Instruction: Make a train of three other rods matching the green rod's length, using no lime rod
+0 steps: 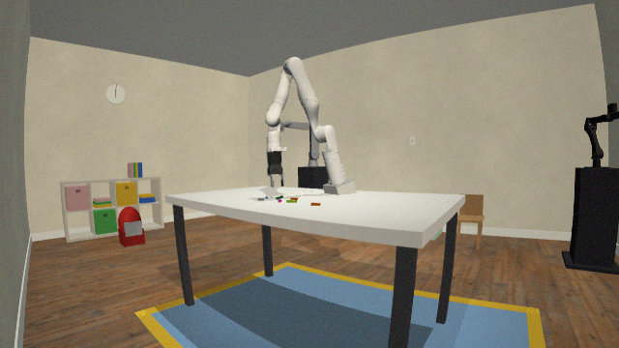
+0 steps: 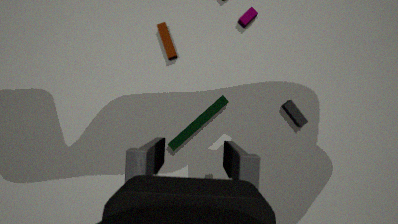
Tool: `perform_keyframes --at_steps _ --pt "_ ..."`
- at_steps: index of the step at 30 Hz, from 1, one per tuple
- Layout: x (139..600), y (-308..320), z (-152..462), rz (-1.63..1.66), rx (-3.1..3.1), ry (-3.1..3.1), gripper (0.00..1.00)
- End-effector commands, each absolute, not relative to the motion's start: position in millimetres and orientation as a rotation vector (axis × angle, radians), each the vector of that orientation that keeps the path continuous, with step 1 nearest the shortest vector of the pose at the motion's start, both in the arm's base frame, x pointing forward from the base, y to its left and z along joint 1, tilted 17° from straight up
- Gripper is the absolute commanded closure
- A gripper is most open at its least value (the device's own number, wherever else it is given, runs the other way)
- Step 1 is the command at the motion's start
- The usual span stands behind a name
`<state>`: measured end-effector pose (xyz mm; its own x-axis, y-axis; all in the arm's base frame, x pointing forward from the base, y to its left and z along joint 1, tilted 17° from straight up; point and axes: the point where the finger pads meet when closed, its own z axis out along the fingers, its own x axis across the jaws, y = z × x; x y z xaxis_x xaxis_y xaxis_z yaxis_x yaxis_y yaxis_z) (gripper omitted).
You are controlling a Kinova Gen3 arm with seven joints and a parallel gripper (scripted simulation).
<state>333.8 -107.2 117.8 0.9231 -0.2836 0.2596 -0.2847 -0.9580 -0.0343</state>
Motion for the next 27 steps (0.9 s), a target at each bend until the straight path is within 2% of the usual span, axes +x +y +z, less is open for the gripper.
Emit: perform_keyframes --at_steps 1,3,18,20,27 --pt "340 -95 118 0.406 3.093 -0.265 0.00" --pt "340 -95 118 0.406 3.093 -0.265 0.00" --pt "361 -25 115 0.277 2.719 1.303 0.00" --pt "361 -25 115 0.277 2.719 1.303 0.00" --pt "376 5 118 0.204 2.240 1.941 0.00"
